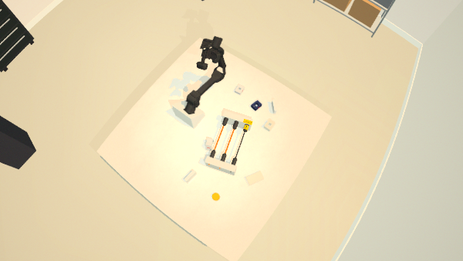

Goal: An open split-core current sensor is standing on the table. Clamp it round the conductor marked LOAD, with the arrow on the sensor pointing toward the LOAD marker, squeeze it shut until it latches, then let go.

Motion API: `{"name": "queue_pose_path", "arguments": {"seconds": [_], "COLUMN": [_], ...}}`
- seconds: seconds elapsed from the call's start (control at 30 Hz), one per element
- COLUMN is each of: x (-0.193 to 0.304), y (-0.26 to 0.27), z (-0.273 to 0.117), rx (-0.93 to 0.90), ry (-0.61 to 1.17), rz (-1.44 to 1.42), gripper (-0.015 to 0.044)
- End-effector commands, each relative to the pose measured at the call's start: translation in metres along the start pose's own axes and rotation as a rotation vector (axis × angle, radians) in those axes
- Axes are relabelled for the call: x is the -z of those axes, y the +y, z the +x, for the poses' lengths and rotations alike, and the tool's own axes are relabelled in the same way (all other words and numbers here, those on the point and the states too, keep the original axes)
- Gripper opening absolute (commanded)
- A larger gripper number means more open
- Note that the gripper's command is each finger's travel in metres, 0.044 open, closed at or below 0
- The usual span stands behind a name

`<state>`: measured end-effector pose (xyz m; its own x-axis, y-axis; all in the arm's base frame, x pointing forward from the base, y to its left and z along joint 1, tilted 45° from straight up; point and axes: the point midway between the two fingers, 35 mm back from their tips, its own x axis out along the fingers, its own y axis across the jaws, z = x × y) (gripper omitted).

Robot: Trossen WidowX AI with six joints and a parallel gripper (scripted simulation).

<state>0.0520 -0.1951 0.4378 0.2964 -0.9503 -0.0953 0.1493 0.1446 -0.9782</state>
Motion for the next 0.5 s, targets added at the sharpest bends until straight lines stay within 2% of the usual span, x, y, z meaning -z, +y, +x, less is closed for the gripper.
{"name": "queue_pose_path", "arguments": {"seconds": [0.0,0.23,0.47], "x": [-0.034,-0.109,-0.189], "y": [0.019,0.055,0.100], "z": [0.025,0.040,0.017], "rx": [-0.041,-0.164,-0.386], "ry": [-0.165,-0.447,-0.697], "rz": [0.173,0.470,0.757], "gripper": [0.0440,0.0440,0.0440]}}
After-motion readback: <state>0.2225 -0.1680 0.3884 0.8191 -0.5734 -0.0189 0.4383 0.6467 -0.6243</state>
